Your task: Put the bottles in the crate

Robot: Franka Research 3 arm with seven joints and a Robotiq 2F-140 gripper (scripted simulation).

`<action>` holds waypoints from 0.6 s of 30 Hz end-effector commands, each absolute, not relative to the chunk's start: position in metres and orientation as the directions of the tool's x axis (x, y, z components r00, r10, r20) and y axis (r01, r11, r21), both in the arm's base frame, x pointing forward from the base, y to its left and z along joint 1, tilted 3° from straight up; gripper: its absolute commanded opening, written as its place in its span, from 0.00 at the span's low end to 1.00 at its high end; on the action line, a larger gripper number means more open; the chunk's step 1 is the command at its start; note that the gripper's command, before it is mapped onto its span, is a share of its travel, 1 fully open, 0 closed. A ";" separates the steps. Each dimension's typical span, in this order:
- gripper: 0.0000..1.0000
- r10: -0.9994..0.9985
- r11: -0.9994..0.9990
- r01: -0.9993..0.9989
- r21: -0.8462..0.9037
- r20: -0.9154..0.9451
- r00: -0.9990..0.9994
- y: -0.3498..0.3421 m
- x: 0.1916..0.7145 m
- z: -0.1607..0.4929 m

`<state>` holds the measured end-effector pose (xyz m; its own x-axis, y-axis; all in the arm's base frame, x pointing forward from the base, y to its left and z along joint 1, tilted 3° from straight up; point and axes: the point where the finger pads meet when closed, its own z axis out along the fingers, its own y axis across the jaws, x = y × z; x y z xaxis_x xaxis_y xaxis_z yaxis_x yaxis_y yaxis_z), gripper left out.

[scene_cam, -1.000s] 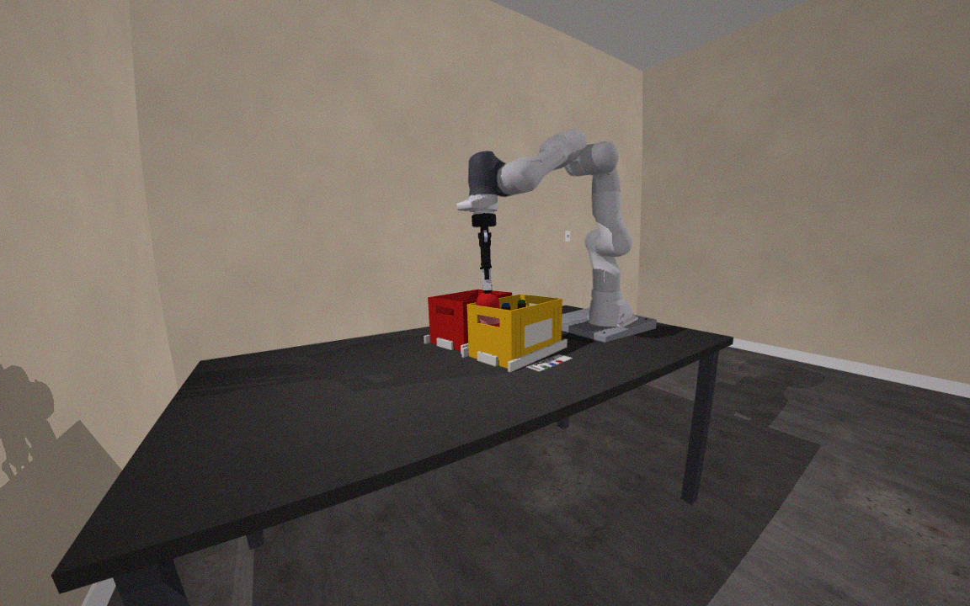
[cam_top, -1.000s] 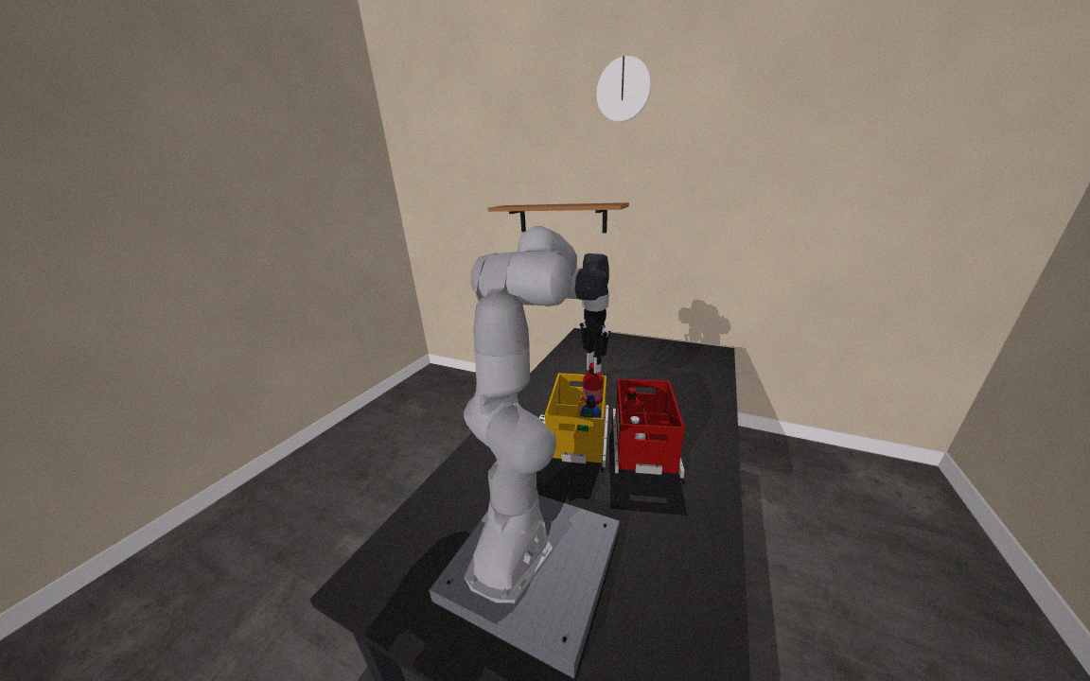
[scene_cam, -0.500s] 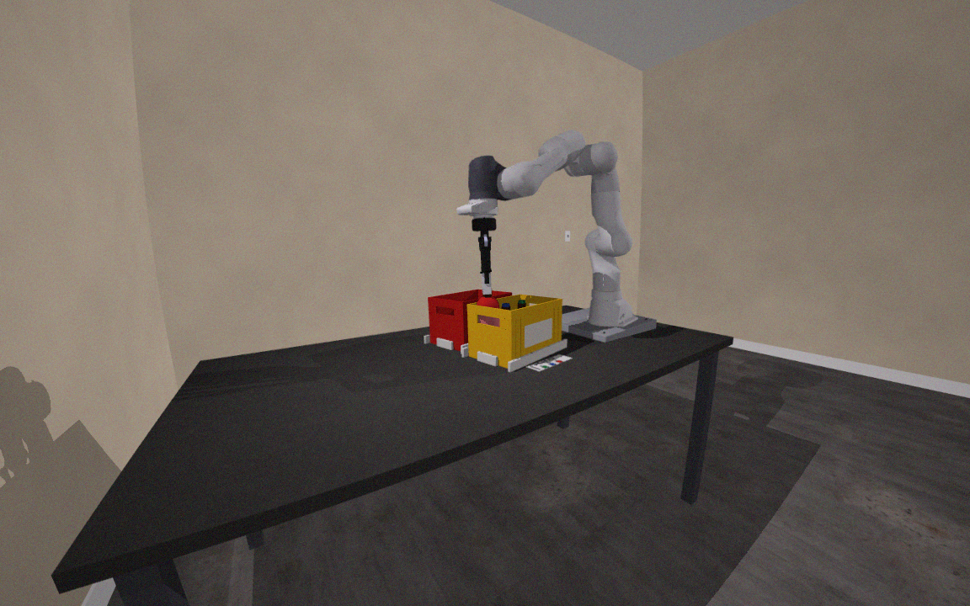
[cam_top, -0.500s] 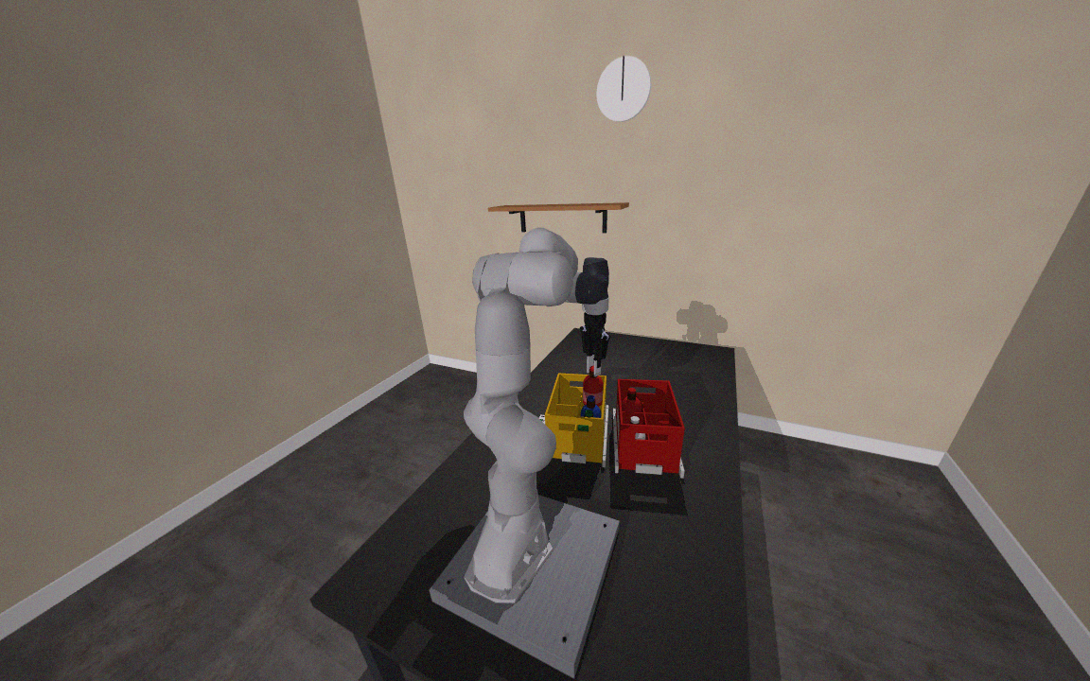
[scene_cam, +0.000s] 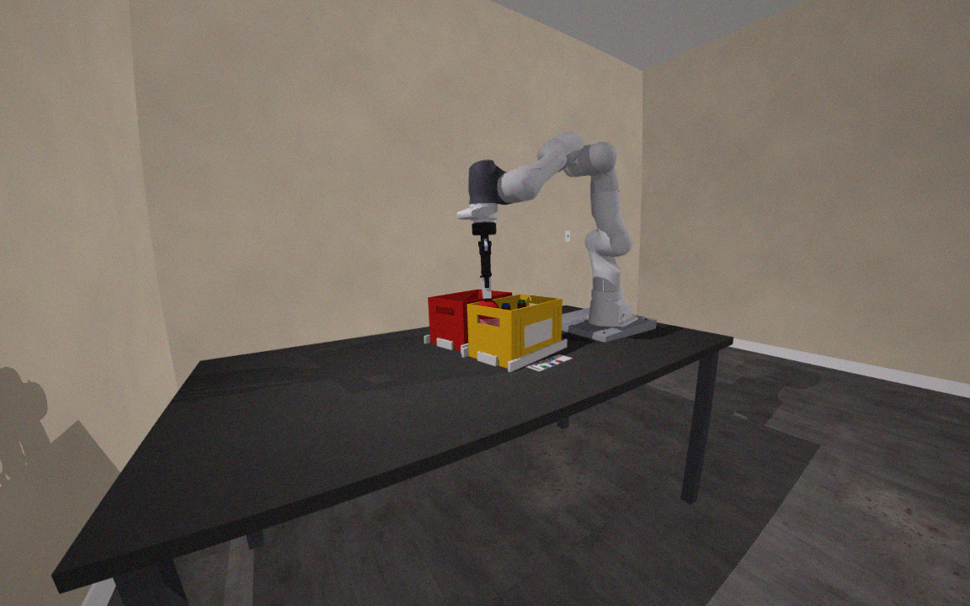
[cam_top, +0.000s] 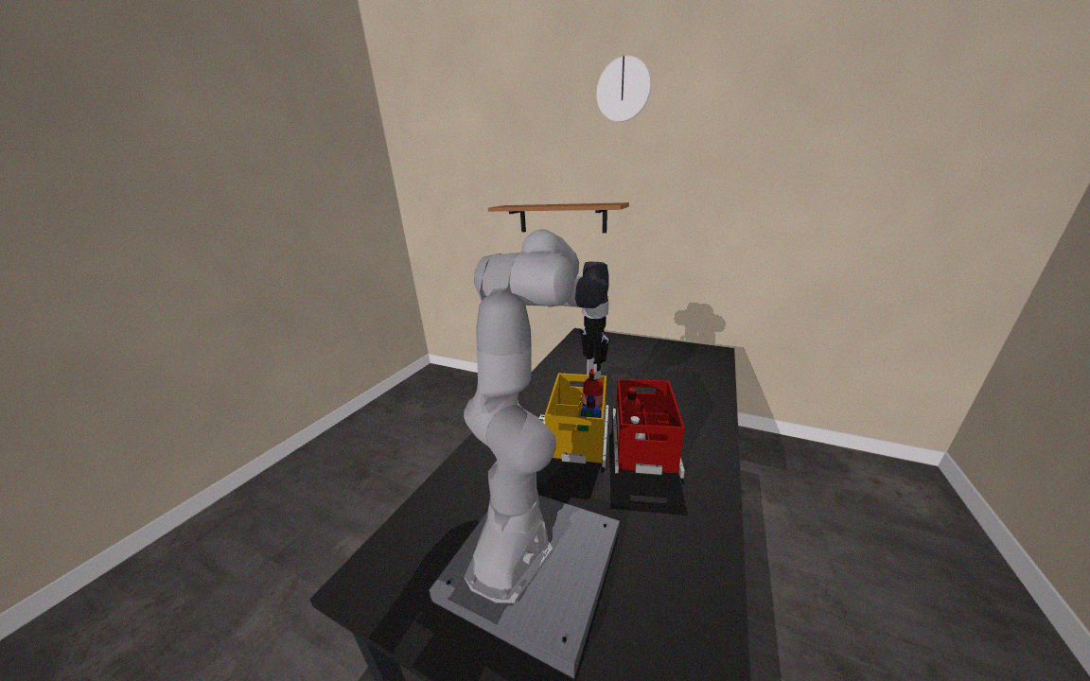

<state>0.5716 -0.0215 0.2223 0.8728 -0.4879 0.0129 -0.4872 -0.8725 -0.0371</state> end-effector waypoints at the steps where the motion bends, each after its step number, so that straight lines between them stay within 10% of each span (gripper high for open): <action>1: 0.00 -0.490 -0.872 -0.488 -0.043 0.032 0.871 -0.020 0.578 0.224; 18: 0.00 -0.490 -0.872 -0.488 -0.043 0.032 0.871 -0.020 0.578 0.209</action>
